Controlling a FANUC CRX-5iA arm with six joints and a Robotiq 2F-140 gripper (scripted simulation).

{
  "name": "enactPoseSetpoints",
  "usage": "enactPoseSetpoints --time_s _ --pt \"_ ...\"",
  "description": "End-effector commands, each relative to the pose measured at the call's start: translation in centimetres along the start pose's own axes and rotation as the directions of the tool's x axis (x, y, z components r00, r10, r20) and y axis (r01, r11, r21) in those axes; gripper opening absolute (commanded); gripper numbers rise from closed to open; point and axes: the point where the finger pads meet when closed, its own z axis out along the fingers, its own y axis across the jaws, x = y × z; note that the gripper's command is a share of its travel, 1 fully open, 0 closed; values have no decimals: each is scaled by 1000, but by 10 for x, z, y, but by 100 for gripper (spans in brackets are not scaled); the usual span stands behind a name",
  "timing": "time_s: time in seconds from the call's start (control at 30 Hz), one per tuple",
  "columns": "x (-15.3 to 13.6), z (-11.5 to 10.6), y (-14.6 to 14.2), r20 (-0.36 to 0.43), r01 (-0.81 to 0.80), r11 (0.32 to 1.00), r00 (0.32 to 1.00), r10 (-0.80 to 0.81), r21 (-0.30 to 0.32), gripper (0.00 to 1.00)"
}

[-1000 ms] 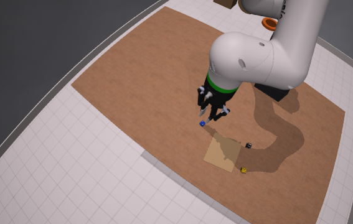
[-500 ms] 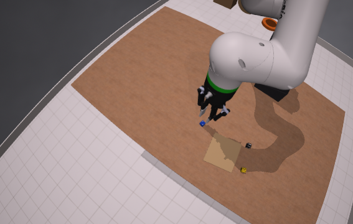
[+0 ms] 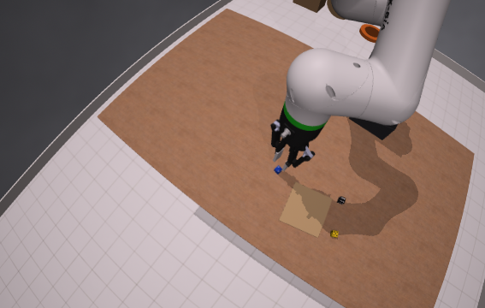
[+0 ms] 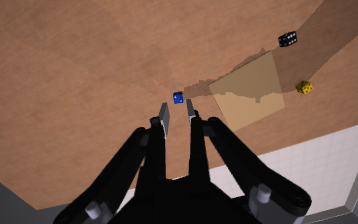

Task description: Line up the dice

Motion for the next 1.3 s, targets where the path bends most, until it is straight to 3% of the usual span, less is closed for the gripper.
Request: enactPoseSetpoints --time_s 0.0,0.5,1.27 --pt "0 2 0 0 0 1000 1000 0 0 21" --pt "0 25 1 0 0 1000 1000 0 0 21" --pt "0 43 1 0 0 1000 1000 0 0 21"
